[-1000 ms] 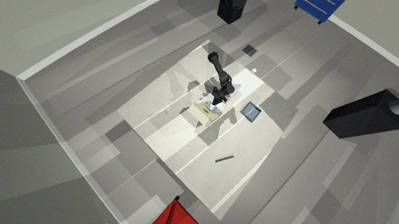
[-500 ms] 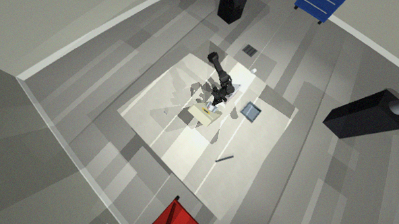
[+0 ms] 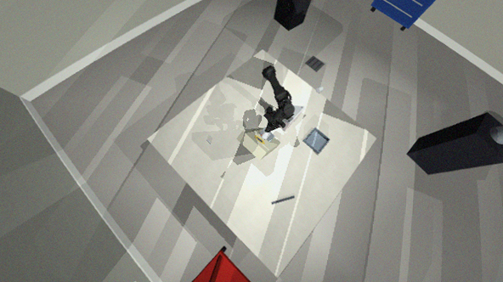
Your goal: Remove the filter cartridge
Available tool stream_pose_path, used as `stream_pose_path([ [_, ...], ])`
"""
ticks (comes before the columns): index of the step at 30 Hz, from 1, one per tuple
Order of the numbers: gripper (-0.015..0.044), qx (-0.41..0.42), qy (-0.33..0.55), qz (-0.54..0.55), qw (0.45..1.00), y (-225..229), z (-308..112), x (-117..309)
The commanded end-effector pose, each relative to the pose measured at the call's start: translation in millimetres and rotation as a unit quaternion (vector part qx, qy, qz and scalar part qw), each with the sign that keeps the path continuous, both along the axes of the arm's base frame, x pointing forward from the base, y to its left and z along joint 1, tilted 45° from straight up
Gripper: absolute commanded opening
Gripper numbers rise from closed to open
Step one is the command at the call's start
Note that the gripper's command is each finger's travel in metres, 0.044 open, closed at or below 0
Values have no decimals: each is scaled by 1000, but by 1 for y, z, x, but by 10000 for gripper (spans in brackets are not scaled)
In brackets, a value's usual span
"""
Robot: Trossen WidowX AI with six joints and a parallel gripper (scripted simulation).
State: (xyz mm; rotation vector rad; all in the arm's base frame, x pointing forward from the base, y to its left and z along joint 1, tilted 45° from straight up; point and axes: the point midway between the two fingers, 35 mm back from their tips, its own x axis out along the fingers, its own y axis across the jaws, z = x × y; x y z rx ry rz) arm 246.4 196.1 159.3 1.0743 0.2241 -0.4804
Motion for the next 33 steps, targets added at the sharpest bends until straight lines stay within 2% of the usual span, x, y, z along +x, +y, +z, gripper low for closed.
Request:
stream_pose_path([
  [1,119,-11,4,1,1000,7,5,3],
  [9,329,-1,1,0,1000,52,52,-7],
  [12,407,0,1,0,1000,55,56,-9],
  [14,355,-33,17,10,999,52,53,-9],
  [16,305,-122,63,41,990,43,42,-9],
  [20,305,-305,169,115,930,22,21,-12],
  [24,305,-459,274,196,822,-1,1,-17],
  [30,305,-614,407,320,596,-35,-24,-29],
  [31,305,-622,416,331,574,-38,-26,-30],
  [33,305,-625,419,334,567,-39,-27,-31],
])
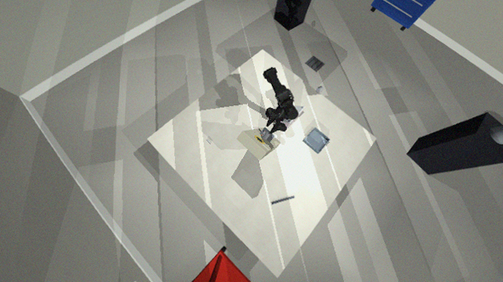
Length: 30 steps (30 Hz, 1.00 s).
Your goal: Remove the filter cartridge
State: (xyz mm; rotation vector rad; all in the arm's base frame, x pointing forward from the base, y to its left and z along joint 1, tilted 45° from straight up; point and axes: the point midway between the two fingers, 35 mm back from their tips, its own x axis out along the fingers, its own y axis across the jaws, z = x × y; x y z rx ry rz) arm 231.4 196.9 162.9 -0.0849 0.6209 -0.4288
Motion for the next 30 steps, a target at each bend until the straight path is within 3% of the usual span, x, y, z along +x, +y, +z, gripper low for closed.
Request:
stream_pose_path([
  [1,305,-249,226,141,931,-40,-30,-16],
  [30,305,-248,226,142,931,-54,-49,3],
])
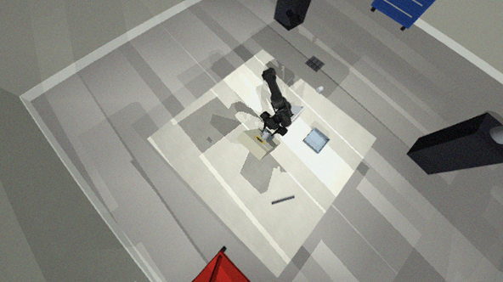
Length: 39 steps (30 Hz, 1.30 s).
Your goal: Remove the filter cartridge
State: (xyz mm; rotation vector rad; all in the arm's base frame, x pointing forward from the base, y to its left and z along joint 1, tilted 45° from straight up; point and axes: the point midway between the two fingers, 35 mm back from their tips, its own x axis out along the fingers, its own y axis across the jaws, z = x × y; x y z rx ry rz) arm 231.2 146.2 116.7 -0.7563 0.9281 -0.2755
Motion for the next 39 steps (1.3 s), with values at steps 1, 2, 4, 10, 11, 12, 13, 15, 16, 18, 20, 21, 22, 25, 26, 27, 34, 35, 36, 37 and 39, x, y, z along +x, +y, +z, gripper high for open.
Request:
stream_pose_path([
  [1,305,-4,0,2,1000,-5,-4,4],
  [2,305,-4,0,2,1000,-5,-5,5],
  [4,305,-4,0,2,1000,-7,-7,7],
  [10,305,-5,-1,2,1000,-13,-12,12],
  [11,305,-5,-1,2,1000,-14,-13,13],
  [12,305,-5,-1,2,1000,-15,-14,14],
  [13,305,-5,-2,2,1000,-15,-14,14],
  [15,278,-1,-1,0,1000,-13,-13,13],
  [16,252,-1,-1,0,1000,-13,-13,13],
  [18,239,-1,-1,0,1000,-13,-13,13],
  [20,226,-1,-1,0,1000,-13,-13,13],
  [21,219,-1,-1,0,1000,-13,-13,13],
  [22,212,-1,-1,0,1000,-13,-13,13],
  [25,192,-1,-1,0,1000,-13,-13,13],
  [26,186,-1,-1,0,1000,-13,-13,13],
  [27,159,-1,-1,0,1000,-13,-13,13],
  [34,0,-1,-1,0,1000,-4,-5,19],
  [35,0,-1,-1,0,1000,-2,-3,20],
  [36,0,-1,-1,0,1000,0,-1,22],
  [37,0,-1,-1,0,1000,2,1,24],
  [39,0,-1,-1,1,1000,4,2,24],
])
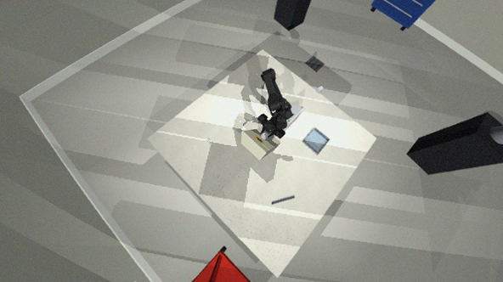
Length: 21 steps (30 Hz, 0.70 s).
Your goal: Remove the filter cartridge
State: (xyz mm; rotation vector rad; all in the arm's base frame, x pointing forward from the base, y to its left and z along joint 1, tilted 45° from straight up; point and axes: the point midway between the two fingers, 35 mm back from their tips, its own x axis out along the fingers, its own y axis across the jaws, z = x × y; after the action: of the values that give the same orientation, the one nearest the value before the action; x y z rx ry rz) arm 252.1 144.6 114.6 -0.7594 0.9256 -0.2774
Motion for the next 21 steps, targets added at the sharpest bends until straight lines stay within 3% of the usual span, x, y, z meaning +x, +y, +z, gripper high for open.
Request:
stream_pose_path([
  [1,0,0,0,1,1000,7,6,2],
  [21,0,-10,10,26,1000,57,58,-46],
])
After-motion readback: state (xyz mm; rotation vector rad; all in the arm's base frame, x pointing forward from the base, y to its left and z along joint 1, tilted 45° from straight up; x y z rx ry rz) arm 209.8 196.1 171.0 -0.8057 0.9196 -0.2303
